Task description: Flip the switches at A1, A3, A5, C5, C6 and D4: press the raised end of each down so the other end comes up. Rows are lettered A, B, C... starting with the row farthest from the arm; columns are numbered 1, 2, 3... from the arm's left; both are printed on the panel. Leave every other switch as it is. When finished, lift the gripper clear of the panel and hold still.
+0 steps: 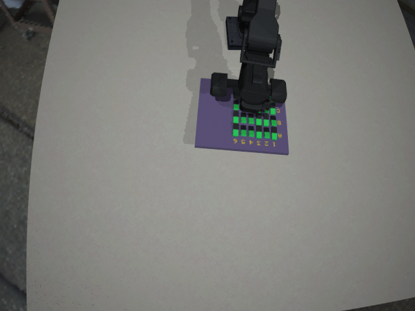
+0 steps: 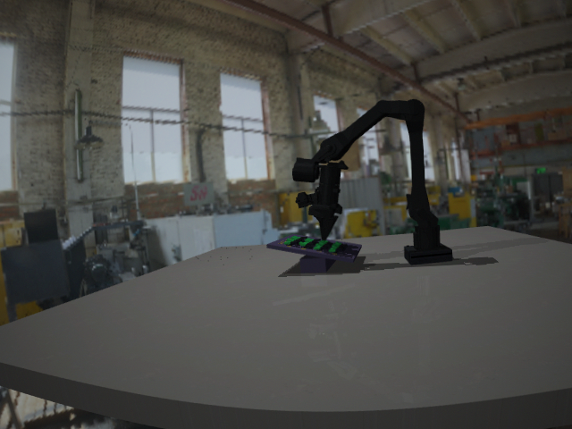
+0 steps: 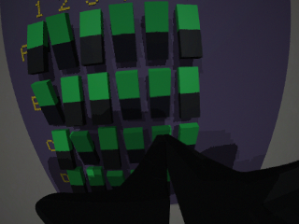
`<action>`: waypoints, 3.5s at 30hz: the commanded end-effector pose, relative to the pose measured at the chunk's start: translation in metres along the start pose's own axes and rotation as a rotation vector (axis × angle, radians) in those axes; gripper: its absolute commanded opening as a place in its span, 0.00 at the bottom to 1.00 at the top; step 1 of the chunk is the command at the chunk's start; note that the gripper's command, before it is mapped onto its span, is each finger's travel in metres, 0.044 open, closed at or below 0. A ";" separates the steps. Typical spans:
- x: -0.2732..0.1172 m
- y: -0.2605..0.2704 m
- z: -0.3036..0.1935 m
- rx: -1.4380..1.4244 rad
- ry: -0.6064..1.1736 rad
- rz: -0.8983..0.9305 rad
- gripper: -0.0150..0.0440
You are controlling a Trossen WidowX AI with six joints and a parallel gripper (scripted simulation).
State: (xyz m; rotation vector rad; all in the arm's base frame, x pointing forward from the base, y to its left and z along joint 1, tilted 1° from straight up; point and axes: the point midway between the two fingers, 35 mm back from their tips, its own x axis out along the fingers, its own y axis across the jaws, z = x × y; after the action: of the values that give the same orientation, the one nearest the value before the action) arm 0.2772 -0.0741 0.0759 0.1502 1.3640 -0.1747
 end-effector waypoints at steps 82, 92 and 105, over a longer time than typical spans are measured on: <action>-0.001 -0.020 0.000 -0.002 -0.002 -0.001 0.25; 0.000 -0.020 0.000 -0.002 -0.002 -0.001 0.25; 0.000 -0.020 0.000 -0.002 -0.002 -0.001 0.25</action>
State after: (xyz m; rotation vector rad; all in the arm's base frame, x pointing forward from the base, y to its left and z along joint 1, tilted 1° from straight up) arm 0.2729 -0.0939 0.0760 0.1498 1.3644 -0.1773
